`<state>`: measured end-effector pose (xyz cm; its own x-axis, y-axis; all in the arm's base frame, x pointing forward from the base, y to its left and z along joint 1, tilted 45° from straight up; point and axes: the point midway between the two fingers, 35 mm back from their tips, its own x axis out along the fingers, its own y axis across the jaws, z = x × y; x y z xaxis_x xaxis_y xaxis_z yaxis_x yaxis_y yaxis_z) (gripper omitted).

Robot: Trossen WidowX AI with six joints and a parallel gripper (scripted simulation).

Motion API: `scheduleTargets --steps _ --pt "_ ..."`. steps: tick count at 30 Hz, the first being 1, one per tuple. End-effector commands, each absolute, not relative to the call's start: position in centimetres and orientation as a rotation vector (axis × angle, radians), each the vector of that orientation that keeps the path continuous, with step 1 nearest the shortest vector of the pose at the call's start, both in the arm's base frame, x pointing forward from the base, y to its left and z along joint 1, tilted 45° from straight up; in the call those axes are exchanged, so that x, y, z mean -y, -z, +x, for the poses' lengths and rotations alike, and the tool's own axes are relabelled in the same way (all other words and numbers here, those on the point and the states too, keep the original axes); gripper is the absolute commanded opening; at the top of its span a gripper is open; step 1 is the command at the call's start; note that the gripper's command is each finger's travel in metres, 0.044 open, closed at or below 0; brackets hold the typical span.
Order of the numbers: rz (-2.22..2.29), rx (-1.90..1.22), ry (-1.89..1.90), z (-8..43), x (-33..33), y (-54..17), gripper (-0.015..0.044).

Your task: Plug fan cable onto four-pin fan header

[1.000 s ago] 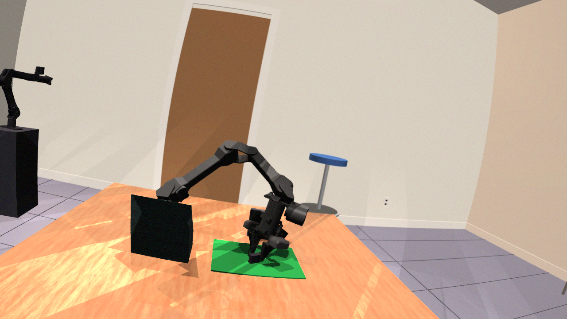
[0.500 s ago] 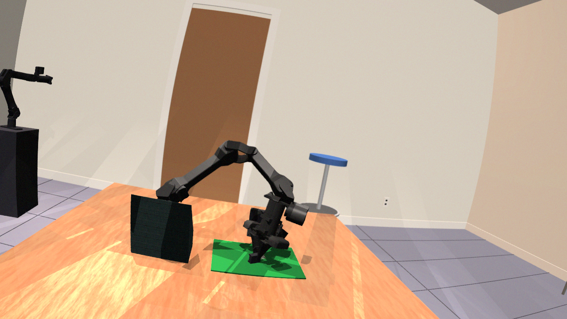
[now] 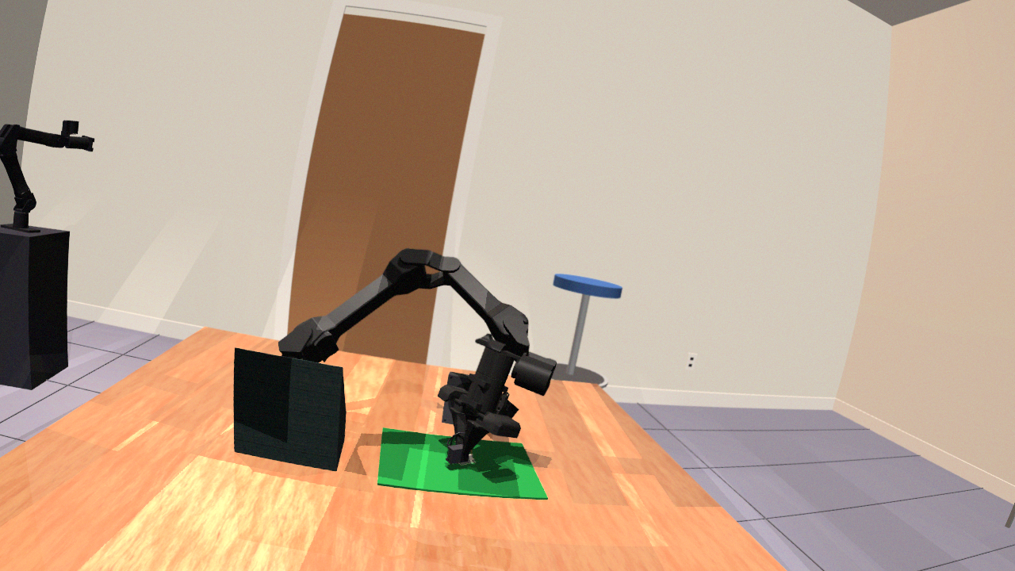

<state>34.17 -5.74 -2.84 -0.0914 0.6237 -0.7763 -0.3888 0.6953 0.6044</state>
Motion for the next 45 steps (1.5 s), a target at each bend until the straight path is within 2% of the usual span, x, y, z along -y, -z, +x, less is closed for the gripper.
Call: scheduleTargets --steps 1,23,45 --pt "0.199 -1.430 -0.852 34.1 6.9 1.9 0.0000" --pt "0.206 -1.430 -0.850 32.9 11.3 -2.9 0.0000" --pt "0.623 -1.472 -0.495 33.6 6.8 -7.6 0.0000"
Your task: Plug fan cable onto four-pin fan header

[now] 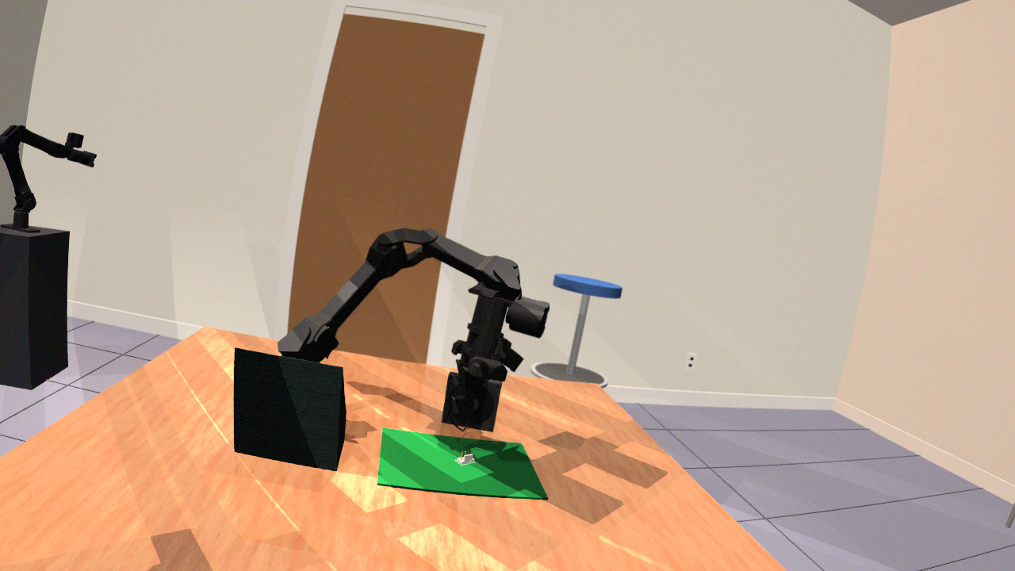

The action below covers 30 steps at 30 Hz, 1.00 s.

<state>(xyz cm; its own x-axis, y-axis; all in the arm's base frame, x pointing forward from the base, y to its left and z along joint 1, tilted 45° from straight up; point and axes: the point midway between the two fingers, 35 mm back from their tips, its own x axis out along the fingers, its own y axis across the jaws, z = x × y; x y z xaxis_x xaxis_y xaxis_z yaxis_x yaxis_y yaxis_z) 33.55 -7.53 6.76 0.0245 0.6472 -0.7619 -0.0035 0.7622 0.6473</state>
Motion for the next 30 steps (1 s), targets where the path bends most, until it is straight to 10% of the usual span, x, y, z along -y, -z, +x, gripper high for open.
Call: scheduleTargets --steps 1,30 --pt "0.645 -1.473 -0.480 33.6 6.5 -7.8 0.0000" --pt "0.878 -1.471 -0.243 33.3 3.1 -9.5 0.0000"
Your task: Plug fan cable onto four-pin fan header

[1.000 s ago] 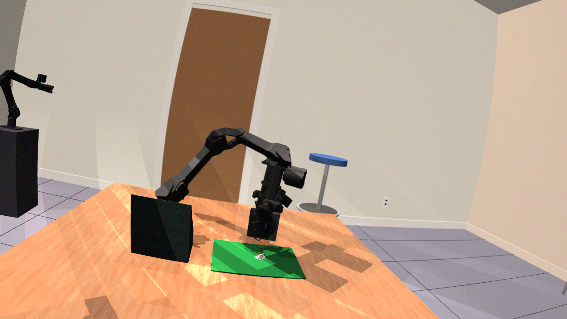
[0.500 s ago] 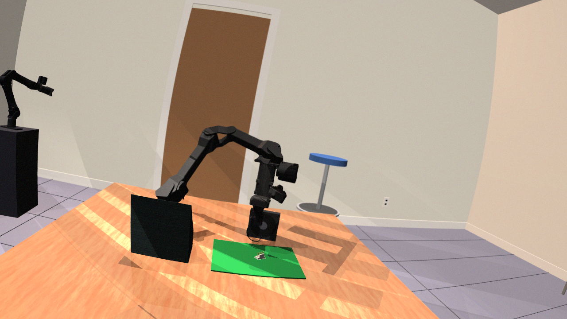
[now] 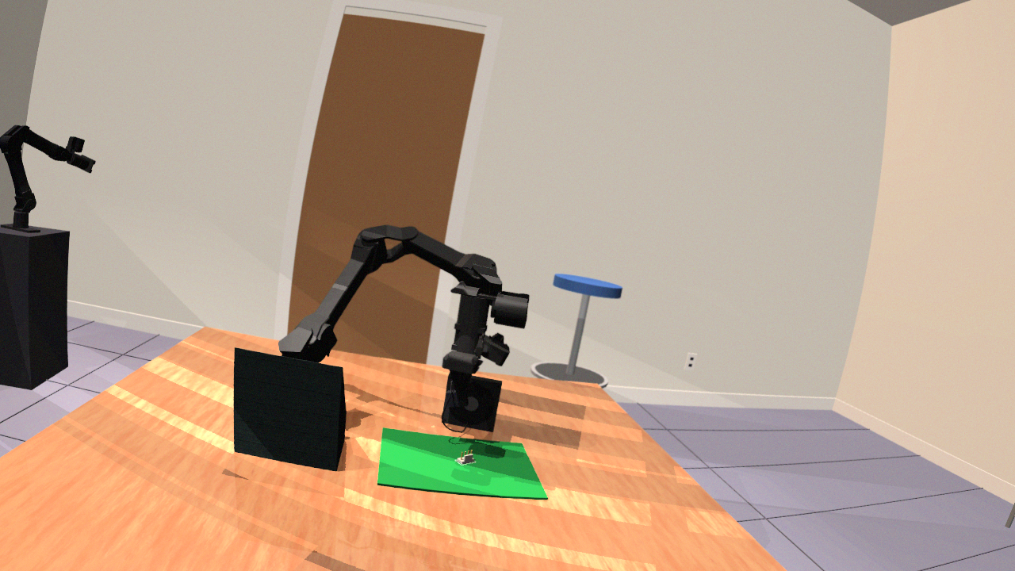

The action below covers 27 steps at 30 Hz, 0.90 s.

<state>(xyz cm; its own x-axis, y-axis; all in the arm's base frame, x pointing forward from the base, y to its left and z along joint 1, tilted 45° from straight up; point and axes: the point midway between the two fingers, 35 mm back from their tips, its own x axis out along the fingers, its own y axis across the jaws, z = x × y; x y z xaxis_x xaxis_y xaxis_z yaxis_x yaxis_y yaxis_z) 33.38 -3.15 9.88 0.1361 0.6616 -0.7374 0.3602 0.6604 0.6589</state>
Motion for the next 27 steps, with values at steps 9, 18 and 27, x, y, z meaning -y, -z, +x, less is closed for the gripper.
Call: scheduleTargets --steps 9,18,27 --pt "0.815 -1.454 -0.191 33.4 2.8 -8.3 0.0000" --pt "0.757 -1.428 -0.138 33.5 2.5 -7.2 0.0000" --pt "0.705 -1.392 -0.086 33.7 2.3 -6.3 0.0000"
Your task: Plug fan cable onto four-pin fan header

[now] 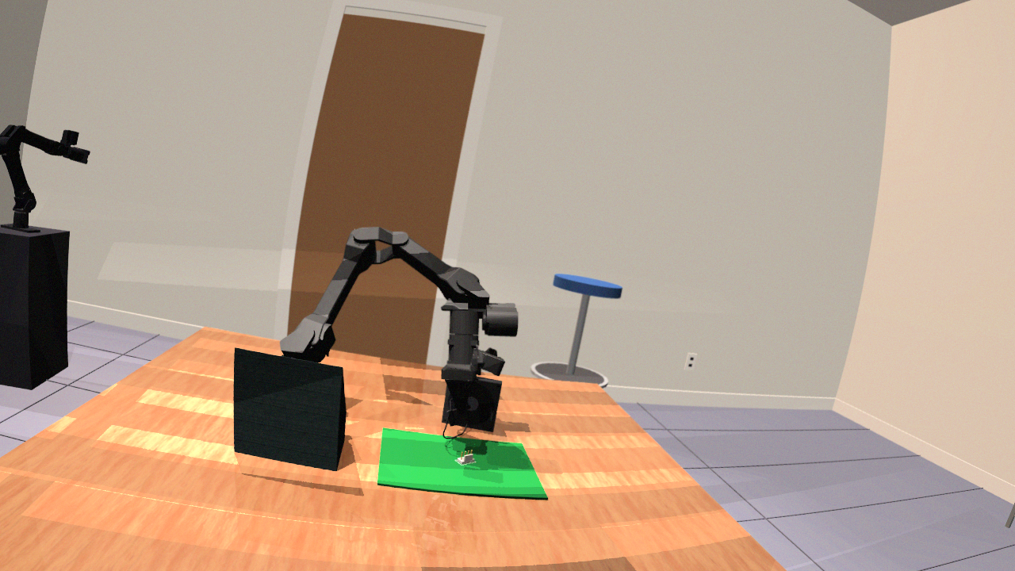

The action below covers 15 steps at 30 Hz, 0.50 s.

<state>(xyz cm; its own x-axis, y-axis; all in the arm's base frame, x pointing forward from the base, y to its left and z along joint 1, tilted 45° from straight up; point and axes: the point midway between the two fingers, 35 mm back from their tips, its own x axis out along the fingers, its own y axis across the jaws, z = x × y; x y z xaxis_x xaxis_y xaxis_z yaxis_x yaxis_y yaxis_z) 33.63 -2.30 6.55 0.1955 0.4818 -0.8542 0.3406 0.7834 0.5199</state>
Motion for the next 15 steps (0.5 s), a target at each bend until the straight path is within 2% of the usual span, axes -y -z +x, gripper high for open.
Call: scheduleTargets --steps 1,15 --pt "0.700 -1.388 -0.080 33.7 2.3 -6.2 0.0000" --pt "0.635 -1.315 0.000 34.0 2.0 -5.1 0.0000"
